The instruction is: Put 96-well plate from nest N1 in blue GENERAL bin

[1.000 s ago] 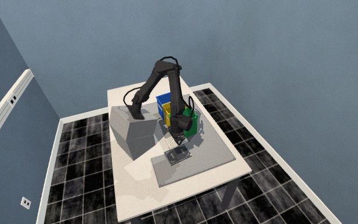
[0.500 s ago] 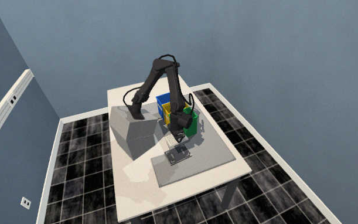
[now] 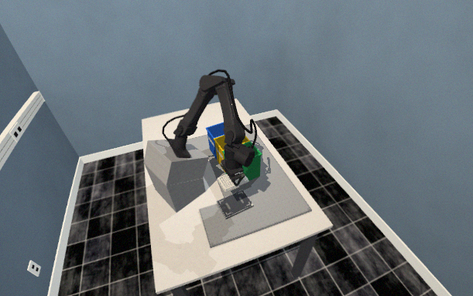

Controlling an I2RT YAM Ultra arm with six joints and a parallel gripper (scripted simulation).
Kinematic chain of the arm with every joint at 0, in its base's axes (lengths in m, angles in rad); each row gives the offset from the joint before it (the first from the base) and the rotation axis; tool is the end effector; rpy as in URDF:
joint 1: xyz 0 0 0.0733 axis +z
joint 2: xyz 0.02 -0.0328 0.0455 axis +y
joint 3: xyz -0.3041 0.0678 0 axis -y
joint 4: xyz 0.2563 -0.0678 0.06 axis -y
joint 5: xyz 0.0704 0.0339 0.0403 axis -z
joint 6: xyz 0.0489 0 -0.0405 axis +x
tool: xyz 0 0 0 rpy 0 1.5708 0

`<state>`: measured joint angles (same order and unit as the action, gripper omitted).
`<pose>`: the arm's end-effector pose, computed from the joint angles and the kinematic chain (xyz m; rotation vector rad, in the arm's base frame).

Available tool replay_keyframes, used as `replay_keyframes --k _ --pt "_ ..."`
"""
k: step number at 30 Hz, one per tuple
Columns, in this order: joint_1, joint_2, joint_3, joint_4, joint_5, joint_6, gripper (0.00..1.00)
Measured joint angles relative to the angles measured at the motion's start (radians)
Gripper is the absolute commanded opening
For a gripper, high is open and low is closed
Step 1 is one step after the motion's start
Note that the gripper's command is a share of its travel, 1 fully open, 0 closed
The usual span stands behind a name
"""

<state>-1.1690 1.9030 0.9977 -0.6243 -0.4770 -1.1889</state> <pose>0.1504 -0.2937 0.1280 -0.0401 2.6782 0.1977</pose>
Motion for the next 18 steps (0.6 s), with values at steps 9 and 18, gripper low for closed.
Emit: replay_keyframes --k 9,18 --pt "-0.021 -0.026 0.021 -0.061 0.000 -0.023 0.00" --pt "-0.030 -0.039 0.032 -0.095 -0.001 -0.037 0.00"
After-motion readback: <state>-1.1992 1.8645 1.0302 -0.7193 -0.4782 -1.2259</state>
